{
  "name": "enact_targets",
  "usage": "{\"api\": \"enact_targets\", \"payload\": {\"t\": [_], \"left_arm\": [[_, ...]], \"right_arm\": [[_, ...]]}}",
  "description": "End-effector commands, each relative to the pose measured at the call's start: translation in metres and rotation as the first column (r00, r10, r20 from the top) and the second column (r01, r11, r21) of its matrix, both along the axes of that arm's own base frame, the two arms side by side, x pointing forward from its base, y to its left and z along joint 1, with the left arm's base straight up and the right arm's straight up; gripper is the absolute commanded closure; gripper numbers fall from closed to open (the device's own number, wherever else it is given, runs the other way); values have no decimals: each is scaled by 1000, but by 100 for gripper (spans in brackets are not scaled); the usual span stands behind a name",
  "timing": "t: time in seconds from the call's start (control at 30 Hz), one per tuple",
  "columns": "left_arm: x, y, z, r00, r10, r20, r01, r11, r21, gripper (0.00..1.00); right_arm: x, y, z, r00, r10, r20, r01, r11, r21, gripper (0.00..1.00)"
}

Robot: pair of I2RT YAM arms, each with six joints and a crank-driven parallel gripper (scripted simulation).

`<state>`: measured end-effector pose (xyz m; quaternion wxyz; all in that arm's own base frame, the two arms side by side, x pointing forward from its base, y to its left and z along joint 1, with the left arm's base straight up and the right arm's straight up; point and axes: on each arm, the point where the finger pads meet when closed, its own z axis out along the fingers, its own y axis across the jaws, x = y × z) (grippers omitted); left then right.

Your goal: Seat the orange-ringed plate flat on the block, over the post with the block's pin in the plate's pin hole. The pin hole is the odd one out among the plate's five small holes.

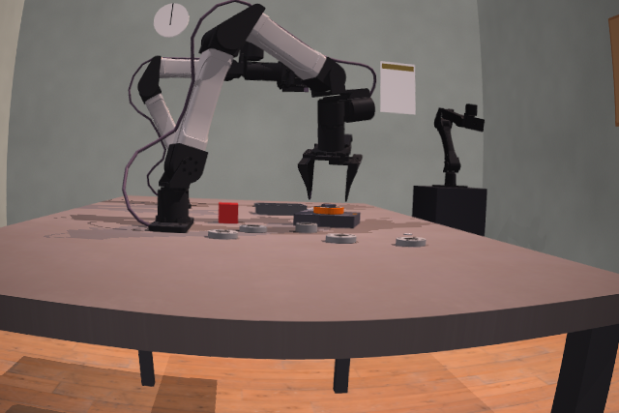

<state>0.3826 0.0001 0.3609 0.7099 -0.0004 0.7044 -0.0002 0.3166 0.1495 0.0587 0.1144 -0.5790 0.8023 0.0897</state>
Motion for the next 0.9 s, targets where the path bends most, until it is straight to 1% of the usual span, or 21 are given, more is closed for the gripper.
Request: {"api": "enact_targets", "payload": {"t": [0.0, 0.03, 0.1, 0.13, 0.2, 0.3, 0.33, 0.43, 0.53, 0.67, 0.7, 0.8, 0.83, 0.87], "left_arm": [[3, -2, 2, 1000, 0, 11, 0, 1000, -3, 0], [3, -2, 2, 1000, 0, 11, 0, 1000, -3, 0], [3, -2, 2, 1000, 0, 11, 0, 1000, -3, 0], [3, -2, 2, 1000, 0, 11, 0, 1000, -3, 0], [3, -2, 2, 1000, 0, 11, 0, 1000, -3, 0], [3, -2, 2, 1000, 0, 11, 0, 1000, -3, 0], [3, -2, 2, 1000, 0, 11, 0, 1000, -3, 0], [3, -2, 2, 1000, 0, 11, 0, 1000, -3, 0], [3, -2, 2, 1000, 0, 11, 0, 1000, -3, 0], [3, -2, 2, 1000, 0, 11, 0, 1000, -3, 0], [3, -2, 2, 1000, 0, 11, 0, 1000, -3, 0], [3, -2, 2, 1000, 0, 11, 0, 1000, -3, 0], [3, -2, 2, 1000, 0, 11, 0, 1000, -3, 0], [3, -2, 3, 1000, 0, 12, 0, 1000, -3, 0]], "right_arm": [[1, 2, 33, 1000, -3, 18, 3, 1000, 21, 14], [12, 7, 34, 998, -4, 61, 1, 999, 40, 14], [12, 7, 34, 998, -4, 61, 1, 999, 40, 14], [3, 2, 38, 1000, -2, 26, 1, 1000, 17, 14], [0, 2, 52, 999, -3, 32, 2, 1000, 27, 14], [2, 3, 60, 999, -4, 35, 3, 1000, 28, 14], [9, 6, 57, 998, -4, 59, 2, 999, 39, 14], [1, 2, 45, 999, -4, 33, 3, 1000, 27, 14], [5, 4, 53, 998, -4, 60, 2, 999, 39, 14], [3, 3, 51, 999, -4, 51, 2, 999, 35, 14], [3, 2, 37, 1000, -2, 26, 1, 1000, 17, 14], [5, 4, 44, 999, -4, 42, 2, 1000, 31, 14], [6, 4, 40, 1000, -3, 18, 3, 1000, 20, 14], [23, -4, 64, 991, -60, 122, 55, 998, 43, 14]]}}
